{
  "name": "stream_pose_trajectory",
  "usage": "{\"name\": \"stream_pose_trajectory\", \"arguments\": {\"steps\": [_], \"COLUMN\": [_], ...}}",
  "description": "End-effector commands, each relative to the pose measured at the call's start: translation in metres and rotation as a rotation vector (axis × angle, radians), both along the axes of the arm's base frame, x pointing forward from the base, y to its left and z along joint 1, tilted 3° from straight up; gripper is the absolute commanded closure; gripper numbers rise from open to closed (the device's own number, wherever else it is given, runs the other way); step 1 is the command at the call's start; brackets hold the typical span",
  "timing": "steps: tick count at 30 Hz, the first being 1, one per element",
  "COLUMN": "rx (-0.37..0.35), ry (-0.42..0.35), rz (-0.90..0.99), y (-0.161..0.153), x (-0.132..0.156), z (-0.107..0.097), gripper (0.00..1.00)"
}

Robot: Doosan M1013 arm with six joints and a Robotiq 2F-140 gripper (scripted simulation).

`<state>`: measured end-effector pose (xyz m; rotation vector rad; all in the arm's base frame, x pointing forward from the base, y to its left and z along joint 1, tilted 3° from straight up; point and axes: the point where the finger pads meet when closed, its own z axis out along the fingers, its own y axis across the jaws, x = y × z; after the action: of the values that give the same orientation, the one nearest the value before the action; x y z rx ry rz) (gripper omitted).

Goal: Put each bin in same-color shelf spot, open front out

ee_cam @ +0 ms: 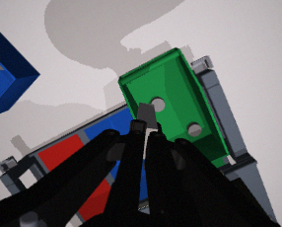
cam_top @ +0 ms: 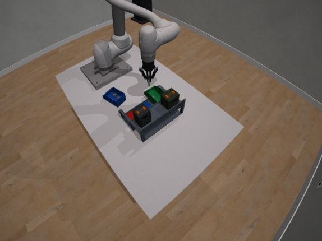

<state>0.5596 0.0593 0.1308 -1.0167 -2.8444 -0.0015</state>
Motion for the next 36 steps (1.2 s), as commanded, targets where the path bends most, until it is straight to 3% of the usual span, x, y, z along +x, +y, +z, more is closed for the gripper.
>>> {"name": "stream_pose_trajectory", "arguments": {"steps": [1, 4, 19, 25, 36], "rx": [-0.030, -0.034, -0.081, -0.085, -0.085], "ry": [-0.008, -0.010, -0.033, -0.035, -0.035], "rz": [-0.165, -0.204, -0.845, -0.936, -0.942], "y": [0.006, 0.007, 0.027, 0.030, 0.030], "x": [-0.012, -0.015, -0.067, -0.075, -0.075], "z": [-0.001, -0.002, -0.010, -0.012, -0.012], "gripper": [0.90, 0.90, 0.90, 0.90, 0.90]}}
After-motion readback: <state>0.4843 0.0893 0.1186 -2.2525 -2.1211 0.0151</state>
